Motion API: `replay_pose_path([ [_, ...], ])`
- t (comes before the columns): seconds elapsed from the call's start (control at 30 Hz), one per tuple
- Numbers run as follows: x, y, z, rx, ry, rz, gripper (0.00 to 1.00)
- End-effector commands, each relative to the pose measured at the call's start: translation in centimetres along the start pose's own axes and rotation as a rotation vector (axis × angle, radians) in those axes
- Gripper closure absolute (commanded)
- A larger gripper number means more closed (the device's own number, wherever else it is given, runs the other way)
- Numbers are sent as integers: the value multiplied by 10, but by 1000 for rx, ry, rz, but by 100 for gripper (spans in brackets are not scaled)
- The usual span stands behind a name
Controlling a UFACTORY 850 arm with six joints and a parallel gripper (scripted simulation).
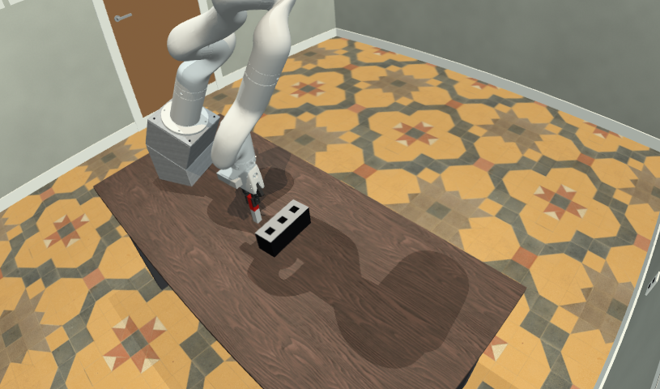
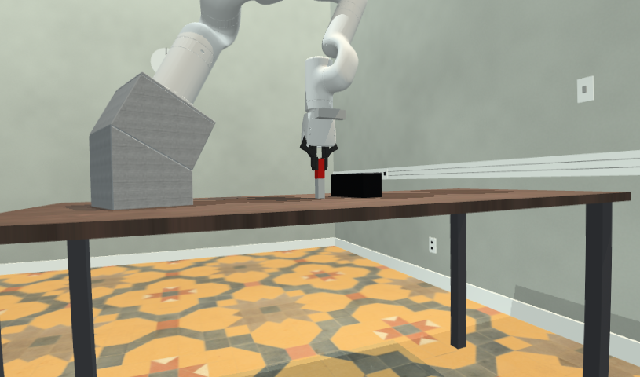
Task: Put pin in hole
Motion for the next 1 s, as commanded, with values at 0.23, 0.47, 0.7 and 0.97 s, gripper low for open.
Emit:
replay_pose_path([
  [0.23,0,0,0,0,-1,0,100],
  [0.47,0,0,-10,0,0,0,100],
  [0.7,0,0,-10,0,0,0,100],
  [0.97,0,0,-10,0,0,0,100],
])
Point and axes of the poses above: the point where the finger pads meet when closed, its own z axis out along the fingers, its own x axis across the jaws, y = z × x, the point moved 7 cm from there along -z, back along the fingers, and after that the axes turned 14 degrees about -z, right-handed, at the moved point
